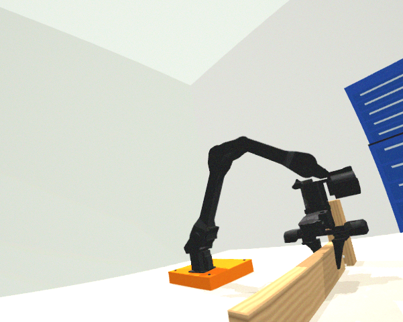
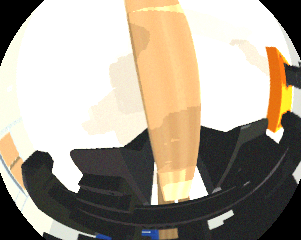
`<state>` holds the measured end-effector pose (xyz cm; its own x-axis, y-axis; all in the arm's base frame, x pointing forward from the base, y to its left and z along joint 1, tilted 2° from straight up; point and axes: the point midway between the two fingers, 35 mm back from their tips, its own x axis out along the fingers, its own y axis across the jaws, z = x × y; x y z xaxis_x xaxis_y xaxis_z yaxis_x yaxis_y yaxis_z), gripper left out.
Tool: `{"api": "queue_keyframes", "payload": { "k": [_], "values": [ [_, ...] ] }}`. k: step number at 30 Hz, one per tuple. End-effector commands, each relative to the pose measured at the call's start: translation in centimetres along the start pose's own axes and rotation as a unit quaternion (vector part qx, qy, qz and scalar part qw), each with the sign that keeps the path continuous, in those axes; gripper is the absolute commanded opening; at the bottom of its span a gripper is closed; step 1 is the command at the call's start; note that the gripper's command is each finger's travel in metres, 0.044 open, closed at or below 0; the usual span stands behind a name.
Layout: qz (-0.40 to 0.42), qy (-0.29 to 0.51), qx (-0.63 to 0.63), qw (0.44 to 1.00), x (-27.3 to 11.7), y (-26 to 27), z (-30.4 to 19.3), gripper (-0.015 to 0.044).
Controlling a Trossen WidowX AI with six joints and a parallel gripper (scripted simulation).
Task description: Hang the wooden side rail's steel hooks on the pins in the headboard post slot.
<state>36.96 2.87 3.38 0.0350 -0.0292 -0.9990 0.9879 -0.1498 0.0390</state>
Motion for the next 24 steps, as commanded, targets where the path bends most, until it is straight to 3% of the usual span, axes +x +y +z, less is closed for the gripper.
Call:
{"api": "queue_keyframes", "payload": {
  "k": [1,24],
  "values": [
    [0.004,0.000,0.004,1.000,-0.39,0.13,0.00,0.0000],
    [0.004,0.000,0.004,1.000,-0.78,0.13,0.00,0.0000]
  ]
}}
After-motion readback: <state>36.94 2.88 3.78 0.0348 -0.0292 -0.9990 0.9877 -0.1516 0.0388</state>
